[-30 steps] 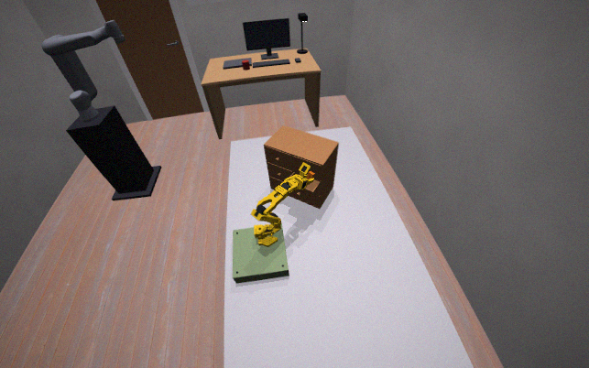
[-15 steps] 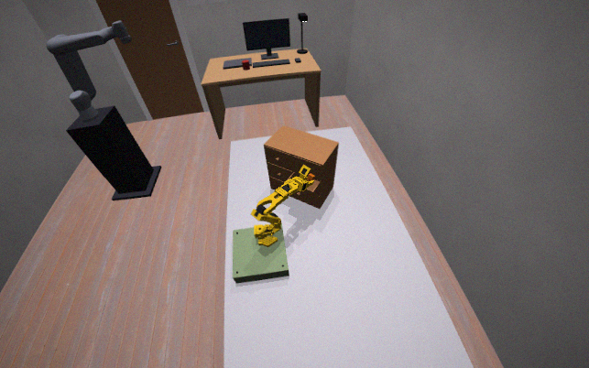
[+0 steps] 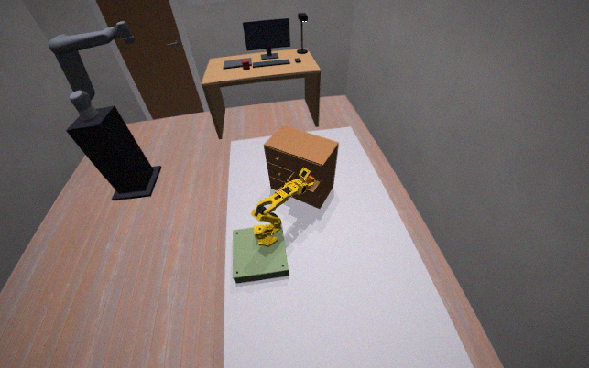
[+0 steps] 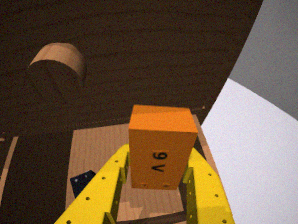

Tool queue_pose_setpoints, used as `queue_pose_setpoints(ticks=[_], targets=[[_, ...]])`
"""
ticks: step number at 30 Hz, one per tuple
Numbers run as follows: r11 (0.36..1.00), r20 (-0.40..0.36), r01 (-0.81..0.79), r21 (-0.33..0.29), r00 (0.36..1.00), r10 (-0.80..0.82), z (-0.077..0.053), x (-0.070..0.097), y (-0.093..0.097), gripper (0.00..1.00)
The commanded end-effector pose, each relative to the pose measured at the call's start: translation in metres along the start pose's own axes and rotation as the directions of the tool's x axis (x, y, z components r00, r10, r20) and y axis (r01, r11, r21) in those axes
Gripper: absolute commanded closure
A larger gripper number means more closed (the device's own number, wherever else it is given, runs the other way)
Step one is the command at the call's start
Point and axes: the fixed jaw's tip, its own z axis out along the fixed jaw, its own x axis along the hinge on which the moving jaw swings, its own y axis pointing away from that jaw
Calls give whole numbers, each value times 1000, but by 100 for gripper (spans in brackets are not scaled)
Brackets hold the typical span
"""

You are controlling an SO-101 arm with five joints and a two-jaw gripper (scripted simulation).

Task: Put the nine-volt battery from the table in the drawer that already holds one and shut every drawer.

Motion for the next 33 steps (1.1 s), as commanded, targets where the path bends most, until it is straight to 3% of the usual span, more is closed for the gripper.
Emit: queue_pose_setpoints(ticks=[1, 33], targets=[[1000, -6, 7, 1, 1000, -7, 1, 3, 0, 100], [1000, -6, 7, -1, 1000, -7, 3, 12, 0, 100]])
